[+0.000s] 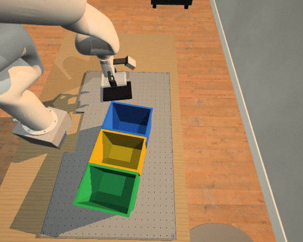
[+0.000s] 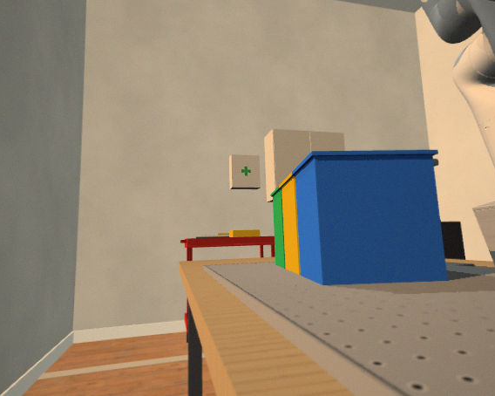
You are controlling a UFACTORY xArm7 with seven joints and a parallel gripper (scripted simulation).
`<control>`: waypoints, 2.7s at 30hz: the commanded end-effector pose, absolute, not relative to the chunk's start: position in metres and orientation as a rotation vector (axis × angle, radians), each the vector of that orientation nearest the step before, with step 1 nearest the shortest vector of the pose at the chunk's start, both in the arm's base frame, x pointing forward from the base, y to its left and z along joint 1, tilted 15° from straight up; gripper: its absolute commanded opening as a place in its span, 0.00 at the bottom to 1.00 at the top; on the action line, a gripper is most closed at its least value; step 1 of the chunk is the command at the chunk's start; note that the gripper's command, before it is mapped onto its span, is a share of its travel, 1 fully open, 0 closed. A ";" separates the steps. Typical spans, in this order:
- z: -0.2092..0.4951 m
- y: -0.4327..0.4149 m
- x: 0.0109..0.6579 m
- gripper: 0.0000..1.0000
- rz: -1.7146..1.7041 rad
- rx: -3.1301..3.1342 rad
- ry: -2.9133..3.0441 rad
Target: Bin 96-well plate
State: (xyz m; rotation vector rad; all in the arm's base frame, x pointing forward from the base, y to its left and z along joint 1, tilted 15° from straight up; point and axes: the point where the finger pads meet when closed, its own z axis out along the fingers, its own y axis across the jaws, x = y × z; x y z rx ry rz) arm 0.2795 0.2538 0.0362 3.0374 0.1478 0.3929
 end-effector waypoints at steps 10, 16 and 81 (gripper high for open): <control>0.063 0.256 0.273 0.00 0.379 3.048 0.153; 0.069 0.256 0.272 0.00 0.379 3.048 0.153; 0.161 0.261 0.248 0.00 0.380 3.048 0.153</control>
